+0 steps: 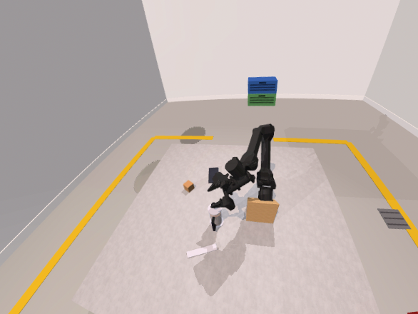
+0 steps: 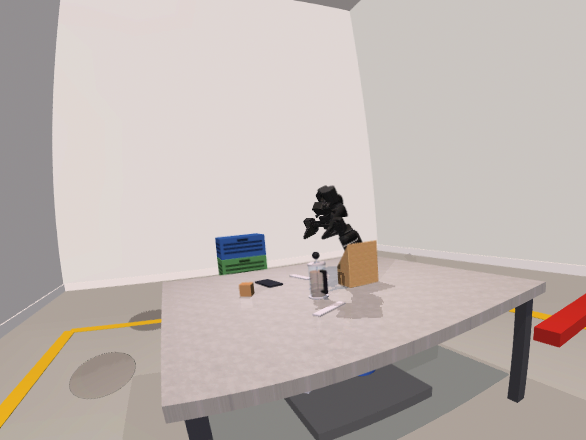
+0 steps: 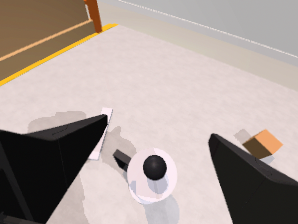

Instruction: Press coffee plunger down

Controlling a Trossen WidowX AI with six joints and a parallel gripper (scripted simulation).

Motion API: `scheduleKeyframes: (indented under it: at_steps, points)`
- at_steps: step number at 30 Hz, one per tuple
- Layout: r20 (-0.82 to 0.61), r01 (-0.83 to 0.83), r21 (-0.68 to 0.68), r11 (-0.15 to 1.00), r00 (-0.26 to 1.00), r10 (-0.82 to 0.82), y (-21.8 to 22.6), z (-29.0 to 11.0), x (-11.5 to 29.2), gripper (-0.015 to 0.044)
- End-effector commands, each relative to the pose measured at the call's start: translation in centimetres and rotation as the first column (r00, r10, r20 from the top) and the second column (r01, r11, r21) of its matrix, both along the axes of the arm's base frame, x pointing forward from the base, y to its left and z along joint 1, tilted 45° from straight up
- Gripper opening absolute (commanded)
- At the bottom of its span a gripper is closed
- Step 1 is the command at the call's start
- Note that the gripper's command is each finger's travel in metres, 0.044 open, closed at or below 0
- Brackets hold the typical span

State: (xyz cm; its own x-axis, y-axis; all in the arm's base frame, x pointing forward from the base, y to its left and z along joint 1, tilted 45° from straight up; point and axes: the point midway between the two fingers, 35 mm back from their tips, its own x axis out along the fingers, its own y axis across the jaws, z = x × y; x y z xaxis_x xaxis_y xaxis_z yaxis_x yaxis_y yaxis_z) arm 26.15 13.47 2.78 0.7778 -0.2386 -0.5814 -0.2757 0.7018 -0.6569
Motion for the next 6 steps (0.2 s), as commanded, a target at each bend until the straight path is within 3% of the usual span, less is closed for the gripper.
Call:
scheduleKeyframes:
  at_steps: [1, 6]
  points:
    - [0.017, 0.004, 0.007, 1.000, 1.000, -0.004, 0.40, 1.73, -0.66, 0.0440]
    - [0.017, 0.004, 0.007, 1.000, 1.000, -0.004, 0.39, 1.68, -0.66, 0.0440]
